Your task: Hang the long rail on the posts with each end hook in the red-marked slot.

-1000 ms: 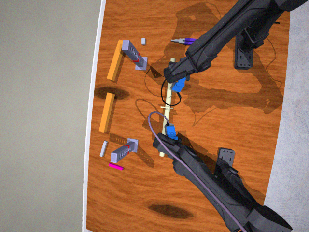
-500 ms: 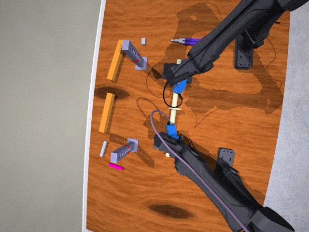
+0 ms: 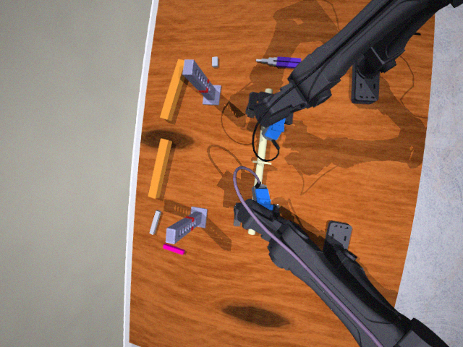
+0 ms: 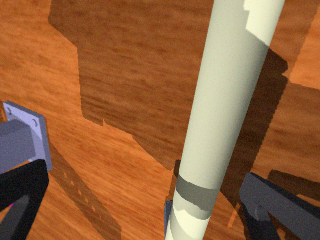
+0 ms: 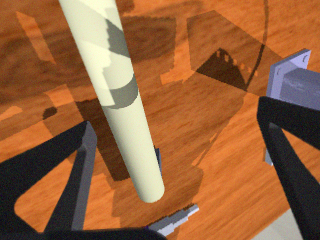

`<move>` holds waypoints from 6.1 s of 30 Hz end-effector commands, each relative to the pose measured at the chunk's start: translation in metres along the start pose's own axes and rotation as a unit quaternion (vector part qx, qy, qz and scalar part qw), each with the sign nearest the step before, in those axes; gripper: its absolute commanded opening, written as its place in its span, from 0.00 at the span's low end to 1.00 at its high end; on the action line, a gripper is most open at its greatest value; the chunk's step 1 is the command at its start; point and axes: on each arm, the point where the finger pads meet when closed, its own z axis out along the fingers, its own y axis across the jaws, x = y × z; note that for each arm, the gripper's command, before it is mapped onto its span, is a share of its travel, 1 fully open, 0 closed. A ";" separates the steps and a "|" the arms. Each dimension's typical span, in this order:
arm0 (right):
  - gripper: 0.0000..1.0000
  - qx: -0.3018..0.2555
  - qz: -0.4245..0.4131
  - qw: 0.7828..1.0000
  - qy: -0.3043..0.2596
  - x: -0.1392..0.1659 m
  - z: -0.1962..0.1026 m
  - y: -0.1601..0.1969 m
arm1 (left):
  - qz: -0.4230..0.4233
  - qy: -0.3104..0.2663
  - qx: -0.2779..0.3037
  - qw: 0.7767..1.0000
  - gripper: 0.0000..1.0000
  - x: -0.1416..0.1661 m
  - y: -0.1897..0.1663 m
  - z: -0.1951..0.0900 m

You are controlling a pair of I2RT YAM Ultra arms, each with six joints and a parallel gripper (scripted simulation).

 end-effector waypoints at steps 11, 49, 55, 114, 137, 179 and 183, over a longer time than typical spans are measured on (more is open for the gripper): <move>1.00 -0.002 0.006 1.000 0.005 0.004 -0.064 -0.012 | -0.007 0.003 0.002 1.000 1.00 0.003 0.012 -0.066; 0.48 -0.353 -0.011 0.936 0.005 0.009 -0.018 0.011 | 0.014 0.001 0.341 0.940 0.48 0.006 -0.009 -0.022; 0.48 -0.379 0.000 0.925 0.001 0.010 -0.009 0.007 | 0.005 -0.002 0.369 0.929 0.48 0.007 -0.006 -0.012; 0.18 -0.375 0.005 0.927 0.003 0.007 0.022 0.028 | 0.001 0.002 0.368 0.930 0.48 0.004 -0.027 0.021; 0.18 -0.375 0.005 0.927 0.003 0.008 0.022 0.028 | 0.001 0.002 0.370 0.929 0.25 0.005 -0.027 0.022; 0.18 -0.259 0.002 0.966 0.003 0.008 0.006 0.003 | -0.003 0.002 0.253 0.968 0.19 0.006 -0.003 0.004; 0.18 -0.196 0.002 0.980 0.005 0.007 0.000 -0.001 | -0.003 0.004 0.190 0.982 0.19 0.006 0.001 -0.002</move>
